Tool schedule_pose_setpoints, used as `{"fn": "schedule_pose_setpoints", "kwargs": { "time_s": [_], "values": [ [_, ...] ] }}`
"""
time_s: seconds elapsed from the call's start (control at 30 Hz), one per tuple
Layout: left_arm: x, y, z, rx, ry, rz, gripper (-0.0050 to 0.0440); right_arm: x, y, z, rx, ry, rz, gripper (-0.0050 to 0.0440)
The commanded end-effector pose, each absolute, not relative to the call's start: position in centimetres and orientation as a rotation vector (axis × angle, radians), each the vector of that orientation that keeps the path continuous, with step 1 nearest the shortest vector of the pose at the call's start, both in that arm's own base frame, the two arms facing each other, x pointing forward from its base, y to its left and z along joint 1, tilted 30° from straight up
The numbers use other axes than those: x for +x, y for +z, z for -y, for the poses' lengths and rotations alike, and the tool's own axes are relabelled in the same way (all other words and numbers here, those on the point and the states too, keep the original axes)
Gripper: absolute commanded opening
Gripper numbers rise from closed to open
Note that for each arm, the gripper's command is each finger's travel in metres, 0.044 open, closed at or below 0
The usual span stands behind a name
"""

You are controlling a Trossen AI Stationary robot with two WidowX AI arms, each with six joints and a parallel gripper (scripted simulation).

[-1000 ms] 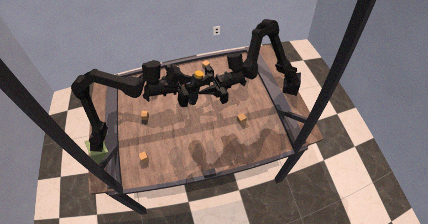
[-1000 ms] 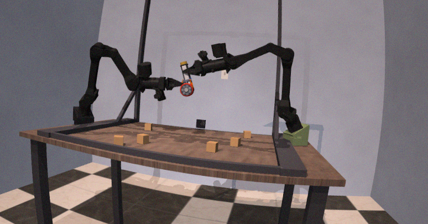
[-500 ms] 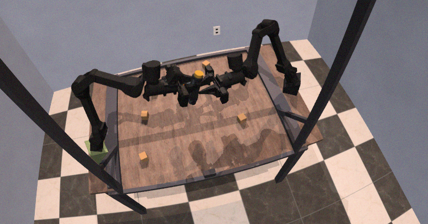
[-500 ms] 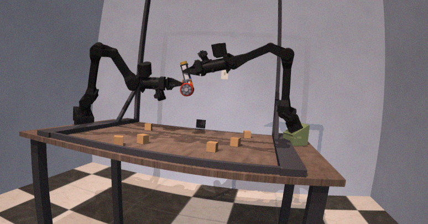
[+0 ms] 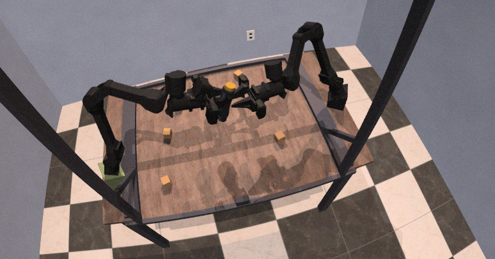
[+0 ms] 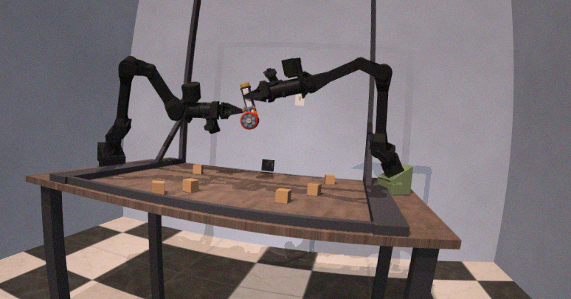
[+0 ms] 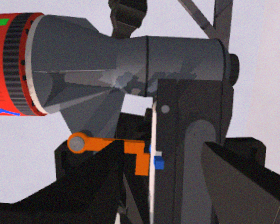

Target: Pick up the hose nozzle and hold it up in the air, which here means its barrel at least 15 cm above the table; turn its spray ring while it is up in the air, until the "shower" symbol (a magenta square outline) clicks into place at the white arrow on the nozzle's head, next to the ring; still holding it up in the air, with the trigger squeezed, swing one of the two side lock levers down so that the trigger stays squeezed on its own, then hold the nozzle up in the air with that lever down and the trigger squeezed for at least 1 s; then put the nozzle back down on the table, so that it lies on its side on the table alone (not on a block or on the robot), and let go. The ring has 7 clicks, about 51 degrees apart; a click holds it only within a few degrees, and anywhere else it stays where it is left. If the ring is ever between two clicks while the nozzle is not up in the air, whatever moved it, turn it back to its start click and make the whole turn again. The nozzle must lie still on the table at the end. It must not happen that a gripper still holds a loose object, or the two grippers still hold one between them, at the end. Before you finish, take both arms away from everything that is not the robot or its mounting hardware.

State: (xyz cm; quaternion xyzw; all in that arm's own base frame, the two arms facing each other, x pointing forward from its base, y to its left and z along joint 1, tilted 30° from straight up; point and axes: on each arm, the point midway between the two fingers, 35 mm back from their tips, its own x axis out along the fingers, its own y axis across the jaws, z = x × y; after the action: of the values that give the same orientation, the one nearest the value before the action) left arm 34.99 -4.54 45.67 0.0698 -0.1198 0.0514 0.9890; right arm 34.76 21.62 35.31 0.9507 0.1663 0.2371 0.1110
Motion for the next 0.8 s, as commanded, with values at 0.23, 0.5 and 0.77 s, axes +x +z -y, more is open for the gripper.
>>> {"fn": "schedule_pose_setpoints", "kwargs": {
  "time_s": [0.23, 0.5, 0.77],
  "values": [
    [34.1, 47.1, 4.3, 0.134, 0.107, 0.28, 0.017, 32.4, 35.3, -20.5, 2.794, 0.729, -0.479, 0.0173],
    [34.1, 47.1, 4.3, 0.134, 0.107, 0.28, 0.017, 31.0, 34.5, -19.9, 2.796, 0.725, -0.477, 0.0173],
    [34.1, 47.1, 4.3, 0.134, 0.107, 0.28, 0.017, 29.7, 33.7, -19.2, 2.796, 0.72, -0.474, 0.0173]
  ]
}}
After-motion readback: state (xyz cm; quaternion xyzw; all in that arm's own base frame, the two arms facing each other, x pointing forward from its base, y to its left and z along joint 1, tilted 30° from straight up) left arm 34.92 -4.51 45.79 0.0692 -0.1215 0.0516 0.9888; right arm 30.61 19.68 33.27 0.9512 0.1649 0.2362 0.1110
